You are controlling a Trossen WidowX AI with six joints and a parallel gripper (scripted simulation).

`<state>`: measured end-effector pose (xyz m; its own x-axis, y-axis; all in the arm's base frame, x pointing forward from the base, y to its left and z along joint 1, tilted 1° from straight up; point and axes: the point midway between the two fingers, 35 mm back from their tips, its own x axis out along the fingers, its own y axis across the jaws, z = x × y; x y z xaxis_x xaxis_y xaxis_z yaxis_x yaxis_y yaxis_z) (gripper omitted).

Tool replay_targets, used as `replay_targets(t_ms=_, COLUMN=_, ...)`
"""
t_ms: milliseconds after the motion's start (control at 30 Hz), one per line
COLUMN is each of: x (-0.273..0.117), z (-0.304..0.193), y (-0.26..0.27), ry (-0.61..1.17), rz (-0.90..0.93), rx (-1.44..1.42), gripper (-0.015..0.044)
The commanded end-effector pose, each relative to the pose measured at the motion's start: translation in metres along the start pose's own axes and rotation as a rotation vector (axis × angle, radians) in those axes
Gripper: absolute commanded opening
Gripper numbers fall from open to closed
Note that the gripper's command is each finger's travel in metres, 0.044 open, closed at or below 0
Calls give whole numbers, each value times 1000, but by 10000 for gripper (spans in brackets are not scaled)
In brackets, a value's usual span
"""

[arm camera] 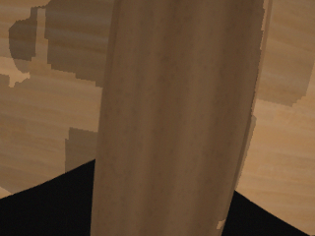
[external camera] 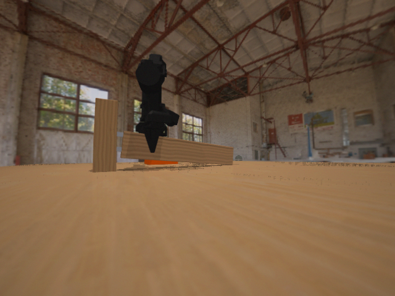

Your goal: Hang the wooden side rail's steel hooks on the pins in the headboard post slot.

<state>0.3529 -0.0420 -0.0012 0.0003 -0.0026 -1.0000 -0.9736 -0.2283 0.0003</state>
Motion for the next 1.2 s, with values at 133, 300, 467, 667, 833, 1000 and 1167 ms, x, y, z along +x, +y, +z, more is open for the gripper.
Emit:
replay_targets(t_ms=133, x=-4, z=-3, y=-4, ry=5, rz=-14, rx=-2, gripper=0)
replay_targets(t_ms=300, x=-4, z=-3, y=-4, ry=5, rz=-14, rx=-2, gripper=0)
replay_targets(t_ms=467, x=-3, z=-4, y=-3, ry=5, rz=-14, rx=-2, gripper=0)
replay_targets(t_ms=667, x=-2, z=-4, y=-3, ry=5, rz=-14, rx=-2, gripper=0)
replay_targets(t_ms=833, x=-2, z=-5, y=-2, ry=5, rz=-14, rx=-2, gripper=0)
replay_targets(t_ms=1000, x=-1, z=-5, y=-1, ry=5, rz=-14, rx=-2, gripper=0)
replay_targets(t_ms=1167, x=-1, z=-6, y=-1, ry=5, rz=-14, rx=-2, gripper=0)
